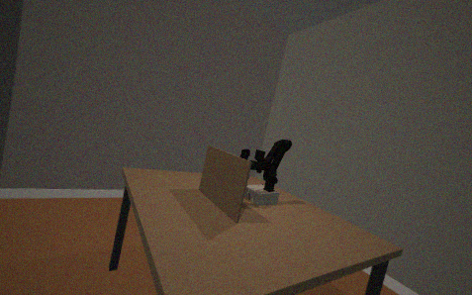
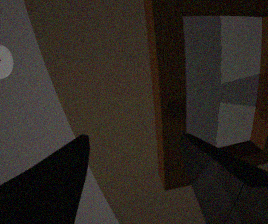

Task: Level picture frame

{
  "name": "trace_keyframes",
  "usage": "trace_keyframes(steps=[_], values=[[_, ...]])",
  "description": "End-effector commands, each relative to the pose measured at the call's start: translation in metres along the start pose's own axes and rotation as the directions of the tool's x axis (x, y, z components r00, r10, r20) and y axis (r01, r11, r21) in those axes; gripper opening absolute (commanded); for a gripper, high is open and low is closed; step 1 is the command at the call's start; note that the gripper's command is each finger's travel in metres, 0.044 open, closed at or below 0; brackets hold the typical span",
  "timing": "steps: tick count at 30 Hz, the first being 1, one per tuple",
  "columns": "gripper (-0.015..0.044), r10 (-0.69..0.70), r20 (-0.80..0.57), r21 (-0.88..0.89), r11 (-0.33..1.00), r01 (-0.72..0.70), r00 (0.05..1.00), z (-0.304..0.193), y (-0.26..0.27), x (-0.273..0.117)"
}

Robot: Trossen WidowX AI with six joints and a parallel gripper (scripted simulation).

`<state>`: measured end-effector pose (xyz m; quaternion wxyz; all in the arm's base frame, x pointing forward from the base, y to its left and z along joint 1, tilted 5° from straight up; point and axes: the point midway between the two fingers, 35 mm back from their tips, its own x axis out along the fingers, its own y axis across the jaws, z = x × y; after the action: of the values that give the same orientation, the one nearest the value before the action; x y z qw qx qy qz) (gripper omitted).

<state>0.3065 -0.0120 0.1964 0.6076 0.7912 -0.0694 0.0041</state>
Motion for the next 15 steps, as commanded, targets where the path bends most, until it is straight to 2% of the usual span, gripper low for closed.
trace_keyframes(steps=[1,15], values=[[0.0260,0.006,-0.004,0.015,1.000,-0.005,1.000,-0.005,0.023,-0.007],[0.0260,0.005,-0.003,0.043,0.999,-0.005,1.000,-0.012,0.085,-0.075]])
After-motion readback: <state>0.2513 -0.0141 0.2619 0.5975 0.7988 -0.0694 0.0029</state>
